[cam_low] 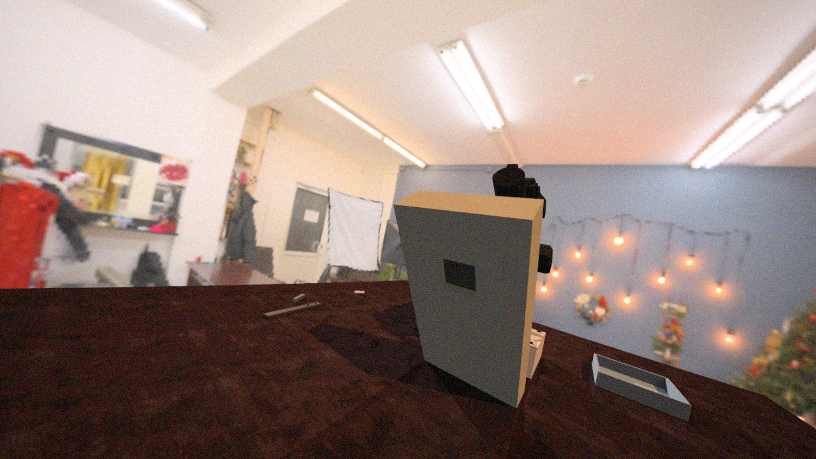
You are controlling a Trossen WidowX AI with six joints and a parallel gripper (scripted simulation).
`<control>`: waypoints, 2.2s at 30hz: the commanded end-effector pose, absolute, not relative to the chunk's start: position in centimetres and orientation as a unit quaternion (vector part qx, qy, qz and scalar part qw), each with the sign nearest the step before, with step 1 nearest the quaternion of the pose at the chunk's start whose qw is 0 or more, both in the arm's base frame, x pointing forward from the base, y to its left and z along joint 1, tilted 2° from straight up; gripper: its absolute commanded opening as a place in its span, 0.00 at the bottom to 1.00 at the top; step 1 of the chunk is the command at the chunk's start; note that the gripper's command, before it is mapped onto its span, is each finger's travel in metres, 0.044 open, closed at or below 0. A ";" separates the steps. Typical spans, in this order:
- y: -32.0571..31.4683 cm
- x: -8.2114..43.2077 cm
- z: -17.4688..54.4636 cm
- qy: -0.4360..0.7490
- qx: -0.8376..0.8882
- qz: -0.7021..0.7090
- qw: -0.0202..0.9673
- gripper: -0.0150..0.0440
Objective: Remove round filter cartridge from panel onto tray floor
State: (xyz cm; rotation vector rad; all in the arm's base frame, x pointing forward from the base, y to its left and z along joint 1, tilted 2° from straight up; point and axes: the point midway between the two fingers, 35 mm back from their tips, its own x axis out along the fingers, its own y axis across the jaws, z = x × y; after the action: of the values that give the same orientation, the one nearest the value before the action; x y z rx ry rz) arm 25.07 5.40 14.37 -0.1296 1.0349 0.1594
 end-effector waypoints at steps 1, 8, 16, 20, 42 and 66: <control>5.5 25.3 13.6 0.497 -0.061 0.077 0.862 0.77; 5.5 25.6 12.9 0.497 -0.061 0.077 0.862 0.77; 5.4 25.5 13.3 0.495 -0.061 0.075 0.864 0.68; 5.4 25.5 13.3 0.495 -0.061 0.075 0.864 0.64; 5.8 26.5 16.6 0.495 -0.061 0.075 0.863 0.25; 7.5 22.8 22.9 0.501 -0.059 0.076 0.860 0.25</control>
State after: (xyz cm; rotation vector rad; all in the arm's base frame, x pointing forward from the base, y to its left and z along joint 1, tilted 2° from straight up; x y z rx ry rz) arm 22.71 6.68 22.79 -0.1302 1.0557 0.1622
